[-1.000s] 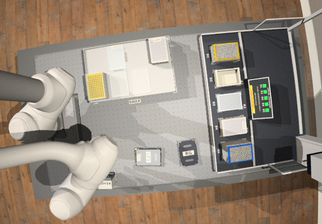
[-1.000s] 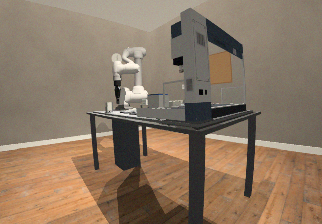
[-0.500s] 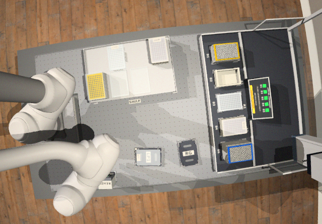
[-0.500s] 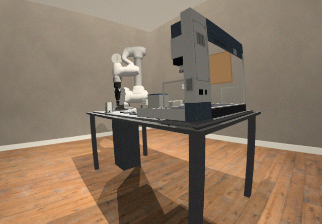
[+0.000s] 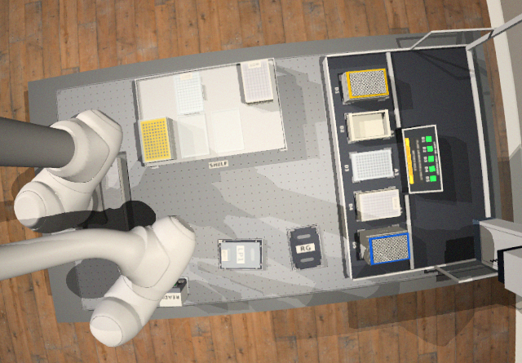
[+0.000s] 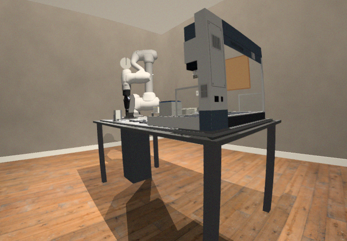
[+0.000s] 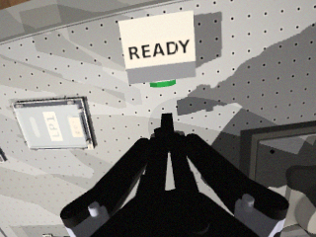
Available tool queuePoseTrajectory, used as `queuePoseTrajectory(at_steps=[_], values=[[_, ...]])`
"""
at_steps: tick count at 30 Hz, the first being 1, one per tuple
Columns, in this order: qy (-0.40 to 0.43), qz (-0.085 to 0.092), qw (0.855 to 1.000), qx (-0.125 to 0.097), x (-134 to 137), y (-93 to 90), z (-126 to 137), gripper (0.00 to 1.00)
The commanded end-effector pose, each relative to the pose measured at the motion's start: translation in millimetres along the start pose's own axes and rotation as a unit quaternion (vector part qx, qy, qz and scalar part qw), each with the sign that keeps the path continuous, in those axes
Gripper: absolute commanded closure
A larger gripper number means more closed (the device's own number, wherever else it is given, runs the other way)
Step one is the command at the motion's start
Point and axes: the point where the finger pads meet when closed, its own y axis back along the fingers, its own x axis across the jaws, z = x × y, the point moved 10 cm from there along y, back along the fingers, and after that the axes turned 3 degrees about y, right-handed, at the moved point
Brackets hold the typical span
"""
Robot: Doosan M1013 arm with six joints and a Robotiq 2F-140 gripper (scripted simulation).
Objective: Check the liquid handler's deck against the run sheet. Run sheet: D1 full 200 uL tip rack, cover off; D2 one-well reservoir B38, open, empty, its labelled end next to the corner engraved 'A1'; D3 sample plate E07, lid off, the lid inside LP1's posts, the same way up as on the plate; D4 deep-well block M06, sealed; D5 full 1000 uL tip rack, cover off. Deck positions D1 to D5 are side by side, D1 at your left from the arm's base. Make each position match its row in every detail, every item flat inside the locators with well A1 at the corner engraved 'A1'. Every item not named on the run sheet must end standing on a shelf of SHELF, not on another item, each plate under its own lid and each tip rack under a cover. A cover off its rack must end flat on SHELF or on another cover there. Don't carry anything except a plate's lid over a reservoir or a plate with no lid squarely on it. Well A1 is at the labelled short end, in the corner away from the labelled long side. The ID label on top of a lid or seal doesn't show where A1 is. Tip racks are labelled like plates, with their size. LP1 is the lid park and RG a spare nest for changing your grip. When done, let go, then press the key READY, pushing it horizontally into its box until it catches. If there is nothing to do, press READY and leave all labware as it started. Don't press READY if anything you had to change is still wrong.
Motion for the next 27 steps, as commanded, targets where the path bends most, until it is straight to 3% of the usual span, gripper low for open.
queuePoseTrajectory(at_steps=[1, 27], values=[[0.000, 0.000, 1.000, 0.000, -0.2, 0.3, -1.8, 0.90], [0.000, 0.000, 1.000, 0.000, 1.7, 0.3, -38.4, 0.90]])
